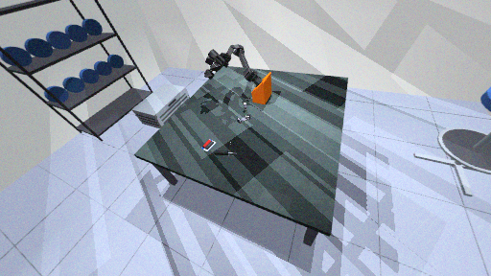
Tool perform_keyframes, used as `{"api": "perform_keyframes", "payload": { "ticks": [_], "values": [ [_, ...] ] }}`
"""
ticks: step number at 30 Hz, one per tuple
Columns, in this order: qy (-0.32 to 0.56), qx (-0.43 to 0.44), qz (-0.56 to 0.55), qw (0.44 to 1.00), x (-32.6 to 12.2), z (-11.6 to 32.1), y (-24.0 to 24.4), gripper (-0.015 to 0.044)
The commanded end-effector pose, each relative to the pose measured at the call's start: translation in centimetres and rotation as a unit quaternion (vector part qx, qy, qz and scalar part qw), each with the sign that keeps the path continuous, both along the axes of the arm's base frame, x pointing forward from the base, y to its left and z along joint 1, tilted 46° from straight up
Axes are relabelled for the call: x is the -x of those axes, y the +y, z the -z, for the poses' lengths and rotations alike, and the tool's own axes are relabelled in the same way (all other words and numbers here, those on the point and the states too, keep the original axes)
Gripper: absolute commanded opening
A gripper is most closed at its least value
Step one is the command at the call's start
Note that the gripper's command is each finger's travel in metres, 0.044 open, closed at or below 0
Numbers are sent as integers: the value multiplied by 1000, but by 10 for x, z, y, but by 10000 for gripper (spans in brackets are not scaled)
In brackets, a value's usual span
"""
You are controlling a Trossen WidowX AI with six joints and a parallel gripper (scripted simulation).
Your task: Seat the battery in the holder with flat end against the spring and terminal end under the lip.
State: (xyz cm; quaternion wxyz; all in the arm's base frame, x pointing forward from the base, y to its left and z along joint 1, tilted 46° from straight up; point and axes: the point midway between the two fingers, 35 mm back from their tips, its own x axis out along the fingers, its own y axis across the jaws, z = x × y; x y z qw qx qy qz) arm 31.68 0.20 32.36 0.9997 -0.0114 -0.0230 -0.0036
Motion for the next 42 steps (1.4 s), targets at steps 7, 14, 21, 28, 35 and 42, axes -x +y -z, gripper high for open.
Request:
{"api": "perform_keyframes", "payload": {
  "ticks": [7,14,21,28,35,42],
  "values": [
    [252,-52,55,965,-21,126,6,216],
    [534,3,187,824,36,262,0,32],
    [682,189,320,630,122,304,-30,0],
    [688,211,330,611,128,303,-33,0],
    [688,210,328,612,128,323,-51,0],
    [687,212,331,611,137,356,-87,0]
  ]
}}
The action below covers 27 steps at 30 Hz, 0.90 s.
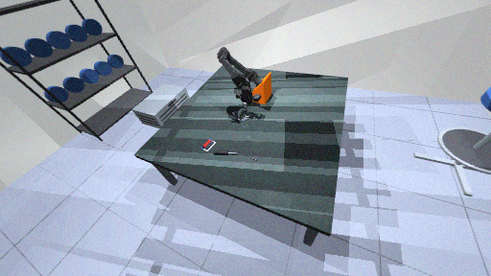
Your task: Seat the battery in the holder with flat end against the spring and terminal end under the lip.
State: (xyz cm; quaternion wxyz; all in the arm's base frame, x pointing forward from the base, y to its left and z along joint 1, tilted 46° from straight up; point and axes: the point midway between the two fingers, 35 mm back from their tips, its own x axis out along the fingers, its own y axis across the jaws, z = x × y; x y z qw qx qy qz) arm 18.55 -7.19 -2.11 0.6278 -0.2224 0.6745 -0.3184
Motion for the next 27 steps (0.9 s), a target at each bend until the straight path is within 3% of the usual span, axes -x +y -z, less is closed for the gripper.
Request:
{"api": "perform_keyframes", "payload": {
  "ticks": [1,27],
  "values": [
    [6,7,-1,1000,7,13,-16,0],
    [6,4,-2,1000,7,-12,-41,0]
  ]
}}
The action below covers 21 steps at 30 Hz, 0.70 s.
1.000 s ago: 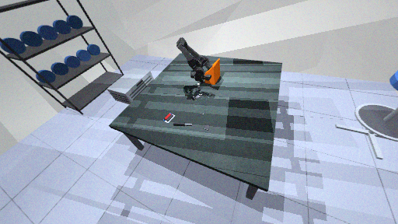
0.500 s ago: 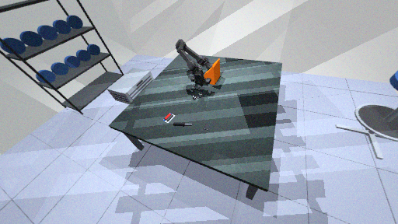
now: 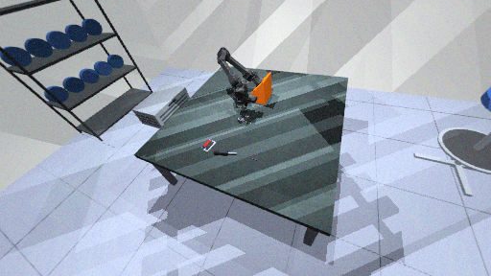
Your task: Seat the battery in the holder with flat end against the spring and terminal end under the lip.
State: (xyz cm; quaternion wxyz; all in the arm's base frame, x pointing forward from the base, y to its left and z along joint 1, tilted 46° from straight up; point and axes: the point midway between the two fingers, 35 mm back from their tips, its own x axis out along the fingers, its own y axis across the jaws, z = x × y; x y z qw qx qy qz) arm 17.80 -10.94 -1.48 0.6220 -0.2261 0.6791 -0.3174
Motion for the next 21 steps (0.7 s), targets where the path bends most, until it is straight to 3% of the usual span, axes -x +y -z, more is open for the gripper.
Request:
{"api": "perform_keyframes", "payload": {
  "ticks": [1,21],
  "values": [
    [-3,3,-1,1000,0,-6,-5,0],
    [0,2,0,1000,3,-25,-18,0]
  ]
}}
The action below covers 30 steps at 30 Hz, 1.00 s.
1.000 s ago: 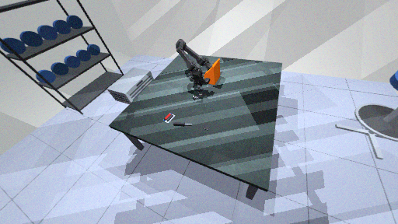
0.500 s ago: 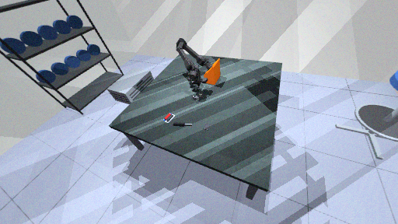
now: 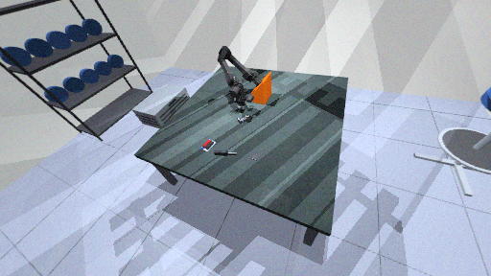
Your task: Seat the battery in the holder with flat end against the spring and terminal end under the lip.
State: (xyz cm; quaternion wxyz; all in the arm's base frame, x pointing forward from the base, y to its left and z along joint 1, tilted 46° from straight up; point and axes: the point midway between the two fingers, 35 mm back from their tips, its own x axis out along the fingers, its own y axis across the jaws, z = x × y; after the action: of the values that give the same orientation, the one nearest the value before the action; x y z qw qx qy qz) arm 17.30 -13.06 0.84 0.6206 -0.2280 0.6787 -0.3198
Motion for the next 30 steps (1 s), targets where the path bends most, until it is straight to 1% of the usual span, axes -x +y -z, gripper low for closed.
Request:
{"api": "perform_keyframes", "payload": {
  "ticks": [1,12,24,26,28,30],
  "values": [
    [-1,-2,-1,1000,-3,-5,7,0],
    [-3,2,-1,1000,-10,-59,53,0],
    [2,4,-3,1000,-9,-58,52,0],
    [-29,8,27,999,-9,-56,49,53],
    [-113,20,108,987,-9,-50,40,105],
    [-204,34,198,958,-8,-45,30,157]
  ]
}}
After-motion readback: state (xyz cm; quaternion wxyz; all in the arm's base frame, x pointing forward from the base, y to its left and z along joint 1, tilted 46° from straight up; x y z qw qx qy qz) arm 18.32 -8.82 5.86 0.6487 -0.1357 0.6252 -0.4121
